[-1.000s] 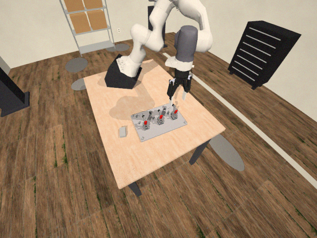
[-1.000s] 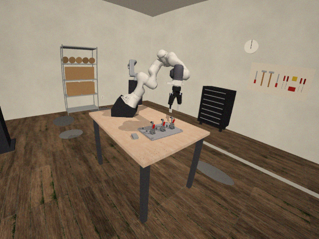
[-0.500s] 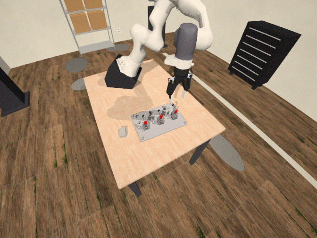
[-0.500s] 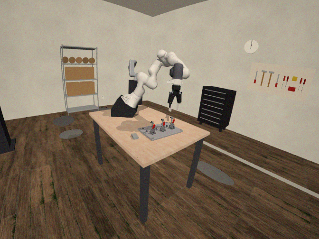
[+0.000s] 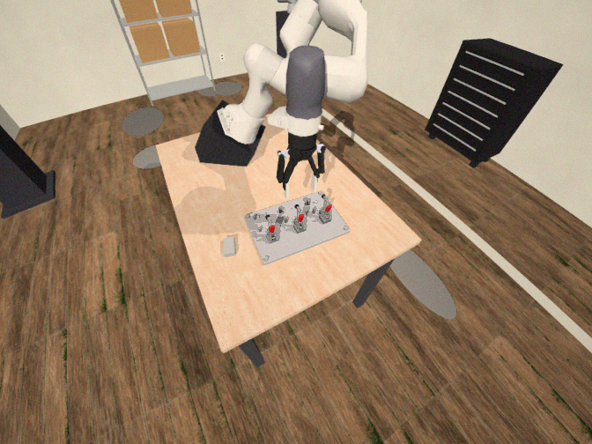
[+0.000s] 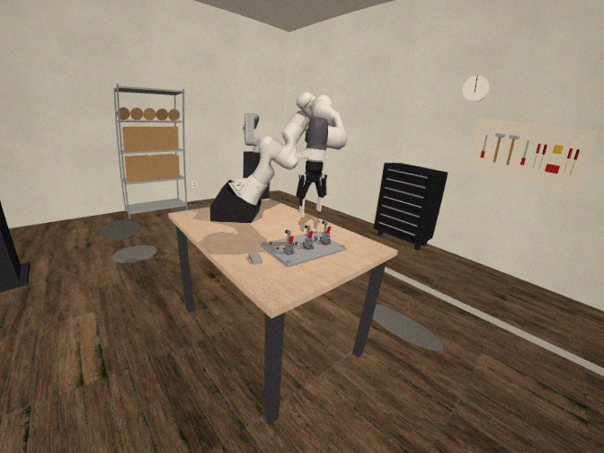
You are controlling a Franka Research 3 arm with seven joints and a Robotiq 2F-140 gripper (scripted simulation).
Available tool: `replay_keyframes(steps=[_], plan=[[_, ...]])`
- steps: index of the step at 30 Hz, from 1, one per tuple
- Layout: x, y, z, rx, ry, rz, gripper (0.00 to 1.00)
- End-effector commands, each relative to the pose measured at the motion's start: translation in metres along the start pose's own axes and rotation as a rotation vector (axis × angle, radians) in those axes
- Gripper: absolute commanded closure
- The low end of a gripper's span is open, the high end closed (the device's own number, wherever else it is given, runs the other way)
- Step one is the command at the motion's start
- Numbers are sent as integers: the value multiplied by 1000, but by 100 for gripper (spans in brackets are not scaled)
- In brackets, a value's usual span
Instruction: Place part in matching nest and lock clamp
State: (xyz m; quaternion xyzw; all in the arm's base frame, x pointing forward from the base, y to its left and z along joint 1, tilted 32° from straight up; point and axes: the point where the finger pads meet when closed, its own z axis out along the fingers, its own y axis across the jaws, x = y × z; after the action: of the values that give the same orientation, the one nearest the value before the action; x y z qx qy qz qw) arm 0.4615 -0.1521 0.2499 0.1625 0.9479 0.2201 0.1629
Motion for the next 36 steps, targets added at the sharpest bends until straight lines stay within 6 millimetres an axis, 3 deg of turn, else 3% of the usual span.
replay_keyframes(steps=[1, 15, 17, 23, 28, 36], plan=[[-4, -24, -1, 3, -5, -89, 42], [-6, -172, -1, 3, -5, -89, 42], [-6, -172, -1, 3, -5, -89, 42], [-7, -220, -1, 3, -5, -89, 42], [-7, -247, -2, 3, -5, -89, 42], [-7, -264, -2, 3, -5, -89, 42]])
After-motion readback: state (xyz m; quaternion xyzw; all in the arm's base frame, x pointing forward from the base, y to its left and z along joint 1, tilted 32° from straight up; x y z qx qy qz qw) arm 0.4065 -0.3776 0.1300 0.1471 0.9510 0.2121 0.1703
